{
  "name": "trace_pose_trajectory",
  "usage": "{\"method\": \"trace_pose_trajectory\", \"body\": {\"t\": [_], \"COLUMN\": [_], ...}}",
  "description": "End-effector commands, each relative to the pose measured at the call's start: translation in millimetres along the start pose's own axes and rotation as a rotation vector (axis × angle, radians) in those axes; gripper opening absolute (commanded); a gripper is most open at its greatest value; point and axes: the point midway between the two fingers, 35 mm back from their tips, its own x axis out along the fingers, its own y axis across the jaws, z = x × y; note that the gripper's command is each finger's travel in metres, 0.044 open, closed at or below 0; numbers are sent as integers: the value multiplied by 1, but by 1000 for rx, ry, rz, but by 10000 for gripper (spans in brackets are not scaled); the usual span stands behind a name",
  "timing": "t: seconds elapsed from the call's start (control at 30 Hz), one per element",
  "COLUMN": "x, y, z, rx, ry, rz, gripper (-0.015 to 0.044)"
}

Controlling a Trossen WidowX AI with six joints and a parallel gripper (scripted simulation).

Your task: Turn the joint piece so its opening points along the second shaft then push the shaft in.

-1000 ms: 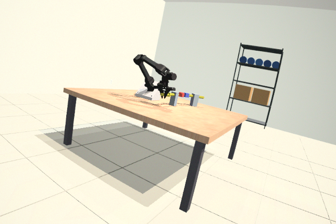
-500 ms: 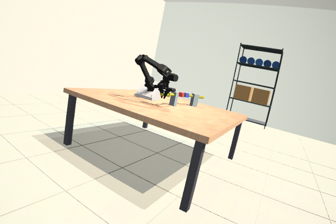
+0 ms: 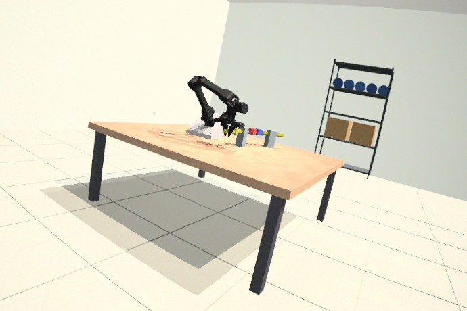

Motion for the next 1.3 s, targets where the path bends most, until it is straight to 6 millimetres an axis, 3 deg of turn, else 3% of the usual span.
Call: {"method": "trace_pose_trajectory", "body": {"t": [0.0,1.27], "x": [0,0], "y": [0,0], "z": [-7,-64], "rx": [2,1], "ry": [4,8], "rz": [-10,-22], "gripper": [0,0]}}
